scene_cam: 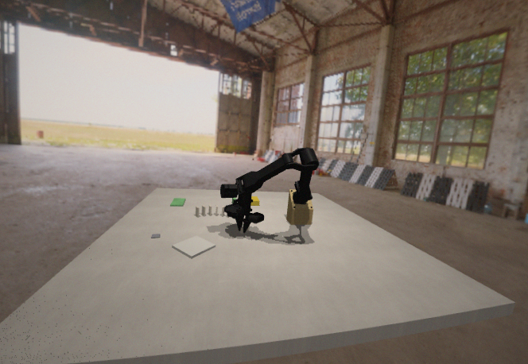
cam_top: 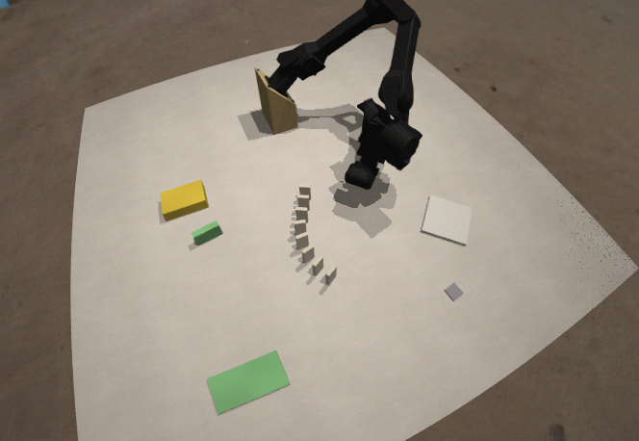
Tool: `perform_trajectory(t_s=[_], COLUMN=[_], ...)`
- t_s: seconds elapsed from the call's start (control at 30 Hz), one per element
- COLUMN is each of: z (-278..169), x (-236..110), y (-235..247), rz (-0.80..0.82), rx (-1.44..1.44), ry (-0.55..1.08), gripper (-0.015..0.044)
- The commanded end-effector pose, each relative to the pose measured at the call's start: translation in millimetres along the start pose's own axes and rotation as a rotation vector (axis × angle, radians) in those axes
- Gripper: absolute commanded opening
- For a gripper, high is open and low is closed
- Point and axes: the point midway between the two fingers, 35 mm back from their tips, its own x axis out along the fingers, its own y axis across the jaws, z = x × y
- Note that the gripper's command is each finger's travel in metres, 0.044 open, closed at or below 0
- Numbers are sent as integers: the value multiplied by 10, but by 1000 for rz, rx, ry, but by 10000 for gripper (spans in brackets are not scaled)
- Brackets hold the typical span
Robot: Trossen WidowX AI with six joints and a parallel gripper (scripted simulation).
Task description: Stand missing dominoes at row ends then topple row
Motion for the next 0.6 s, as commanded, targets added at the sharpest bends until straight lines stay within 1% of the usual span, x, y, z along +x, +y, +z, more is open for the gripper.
perform_trajectory(t_s=[0.0, 0.3, 0.37, 0.53, 0.57], z=[-8, -9, -17, -48, -52], x=[12, -15, -224, -994, -1092], y=[0, 0, 3, 16, 16], rz=[3, 3, 2, 0, 0], rx=[8, 8, 8, 8, 8], ry=[2, 2, 3, 5, 6], gripper=[20, 20, 20, 20, 20])
